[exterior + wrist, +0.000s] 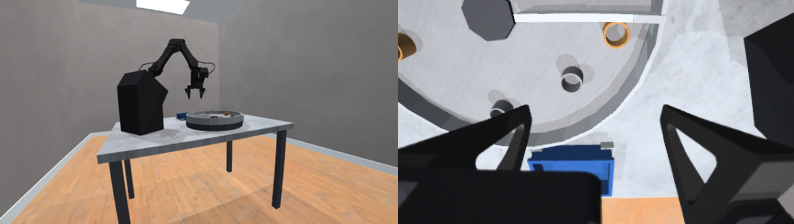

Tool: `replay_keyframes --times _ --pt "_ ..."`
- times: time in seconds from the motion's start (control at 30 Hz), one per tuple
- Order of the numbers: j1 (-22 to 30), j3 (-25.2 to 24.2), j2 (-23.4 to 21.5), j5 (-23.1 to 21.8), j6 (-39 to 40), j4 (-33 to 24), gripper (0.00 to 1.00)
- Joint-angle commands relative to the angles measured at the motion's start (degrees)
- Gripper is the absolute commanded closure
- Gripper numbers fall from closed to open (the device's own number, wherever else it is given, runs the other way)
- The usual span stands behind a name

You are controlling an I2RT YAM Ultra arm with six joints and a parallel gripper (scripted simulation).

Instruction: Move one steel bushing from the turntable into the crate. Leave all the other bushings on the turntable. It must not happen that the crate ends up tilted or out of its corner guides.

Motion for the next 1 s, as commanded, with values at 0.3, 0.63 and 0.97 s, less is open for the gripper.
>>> replay_keyframes --times 0.3,0.63,0.97 --pt "-1.28 1.84 -1.35 0.23 0.36 -1.23 0.89" --pt "-1.28 1.84 -1.35 0.23 0.36 -1.23 0.89" --pt "-1.28 1.84 -1.35 0.23 0.36 -1.23 0.89"
